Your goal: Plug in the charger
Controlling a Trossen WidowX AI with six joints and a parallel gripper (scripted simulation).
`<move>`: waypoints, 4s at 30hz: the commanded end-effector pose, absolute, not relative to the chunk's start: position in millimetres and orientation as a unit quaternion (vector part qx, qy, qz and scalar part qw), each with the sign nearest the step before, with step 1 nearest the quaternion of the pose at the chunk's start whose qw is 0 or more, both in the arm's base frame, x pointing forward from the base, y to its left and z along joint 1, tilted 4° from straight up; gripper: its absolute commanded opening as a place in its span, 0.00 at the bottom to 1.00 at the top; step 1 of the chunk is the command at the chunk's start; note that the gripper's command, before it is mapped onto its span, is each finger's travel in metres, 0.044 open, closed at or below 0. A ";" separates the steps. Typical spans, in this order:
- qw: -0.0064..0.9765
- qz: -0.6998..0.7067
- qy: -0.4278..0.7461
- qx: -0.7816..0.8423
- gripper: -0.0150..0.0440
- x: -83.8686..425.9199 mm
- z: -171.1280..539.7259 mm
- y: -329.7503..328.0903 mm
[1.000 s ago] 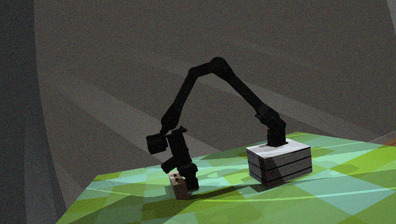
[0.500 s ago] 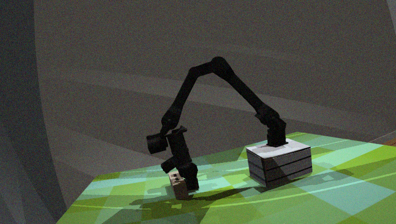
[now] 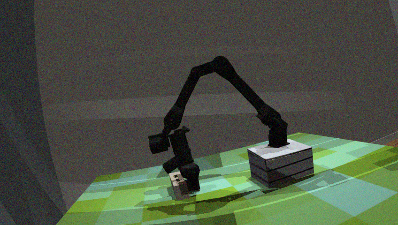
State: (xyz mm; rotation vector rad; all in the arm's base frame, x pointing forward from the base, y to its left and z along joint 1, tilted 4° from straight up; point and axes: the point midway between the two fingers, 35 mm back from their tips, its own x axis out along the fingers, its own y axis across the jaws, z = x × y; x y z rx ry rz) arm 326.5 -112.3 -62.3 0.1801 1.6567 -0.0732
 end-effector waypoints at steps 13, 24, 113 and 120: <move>0.674 -0.030 0.733 0.079 1.00 320.4 -63.6 -110.6; 0.677 -0.030 0.731 0.079 1.00 317.7 -63.7 -110.1; 0.863 -0.053 0.498 0.065 1.00 281.2 13.9 -109.1; 0.863 -0.053 0.498 0.065 1.00 281.2 13.9 -109.1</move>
